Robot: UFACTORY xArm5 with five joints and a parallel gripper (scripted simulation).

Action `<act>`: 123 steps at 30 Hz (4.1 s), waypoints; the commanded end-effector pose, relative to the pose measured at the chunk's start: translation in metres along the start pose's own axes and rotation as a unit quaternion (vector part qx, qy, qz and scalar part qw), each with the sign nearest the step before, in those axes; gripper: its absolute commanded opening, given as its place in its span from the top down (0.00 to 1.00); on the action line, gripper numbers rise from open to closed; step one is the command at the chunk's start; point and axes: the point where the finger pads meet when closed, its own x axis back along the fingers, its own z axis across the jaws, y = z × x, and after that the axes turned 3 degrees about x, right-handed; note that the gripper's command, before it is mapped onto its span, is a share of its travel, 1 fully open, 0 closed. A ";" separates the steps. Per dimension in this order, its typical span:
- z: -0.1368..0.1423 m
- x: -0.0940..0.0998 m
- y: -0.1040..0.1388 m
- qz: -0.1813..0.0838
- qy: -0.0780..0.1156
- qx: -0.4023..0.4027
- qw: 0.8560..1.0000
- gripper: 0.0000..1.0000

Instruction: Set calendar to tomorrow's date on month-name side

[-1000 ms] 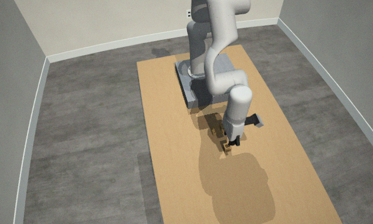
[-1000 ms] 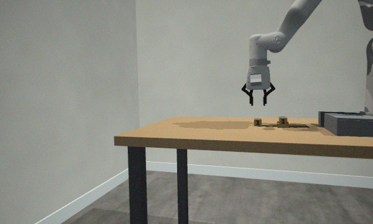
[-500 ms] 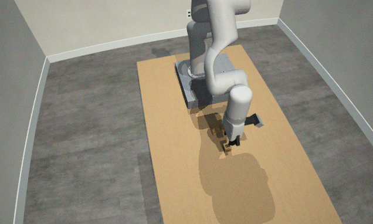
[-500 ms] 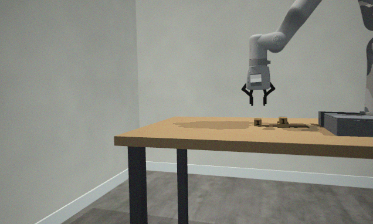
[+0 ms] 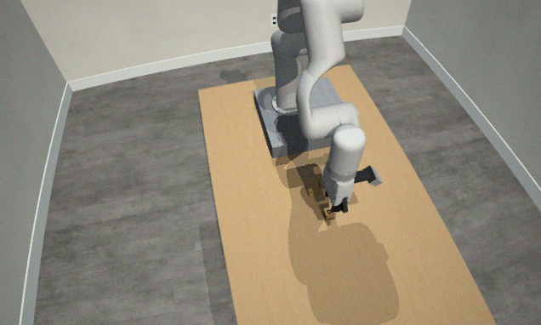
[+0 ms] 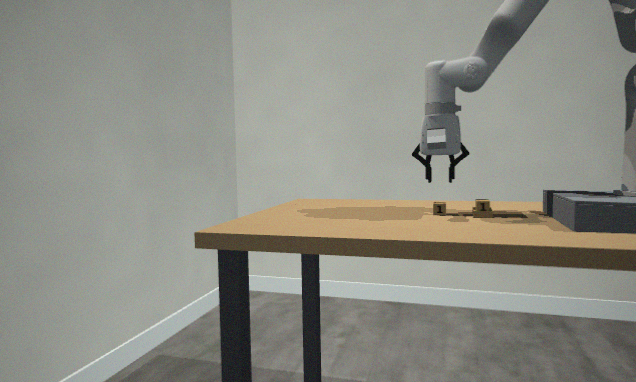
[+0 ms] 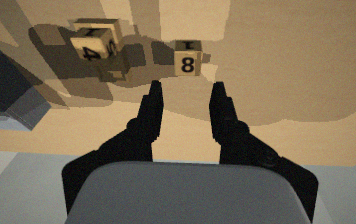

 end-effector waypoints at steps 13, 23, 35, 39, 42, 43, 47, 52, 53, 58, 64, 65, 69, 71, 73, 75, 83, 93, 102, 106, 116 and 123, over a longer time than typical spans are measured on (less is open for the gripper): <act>0.001 -0.018 0.001 0.000 0.002 0.000 1.000 0.51; 0.001 -0.034 0.002 0.000 0.002 0.000 1.000 0.51; 0.001 -0.043 0.002 0.000 0.002 0.000 1.000 0.51; 0.001 -0.044 0.002 0.000 0.002 0.000 1.000 0.51; 0.001 -0.045 0.002 0.000 0.002 0.000 1.000 0.51; 0.001 -0.045 0.002 0.000 0.002 0.000 1.000 0.51; 0.001 -0.045 0.002 0.000 0.002 0.000 1.000 0.51; 0.001 -0.045 0.002 0.000 0.002 0.000 1.000 0.51; 0.001 -0.045 0.002 0.000 0.002 0.000 1.000 0.51; 0.001 -0.045 0.002 0.000 0.002 0.000 1.000 0.51; 0.001 -0.045 0.002 0.000 0.002 0.000 1.000 0.51; 0.001 -0.045 0.002 0.000 0.002 0.000 1.000 0.51; 0.001 -0.045 0.002 0.000 0.002 0.000 1.000 0.51; 0.001 -0.045 0.002 0.000 0.002 0.000 1.000 0.51; 0.001 -0.045 0.002 0.000 0.002 0.000 1.000 0.51; 0.001 -0.045 0.002 0.000 0.002 0.000 1.000 0.51; 0.001 -0.045 0.002 0.000 0.002 0.000 1.000 0.51; 0.001 -0.045 0.002 0.000 0.002 0.000 1.000 0.51; 0.001 -0.045 0.002 0.000 0.002 0.000 1.000 0.51; 0.001 -0.045 0.002 0.000 0.002 0.000 1.000 0.51; 0.001 -0.045 0.002 0.000 0.002 0.000 1.000 0.51; 0.001 -0.045 0.002 0.000 0.002 0.000 1.000 0.51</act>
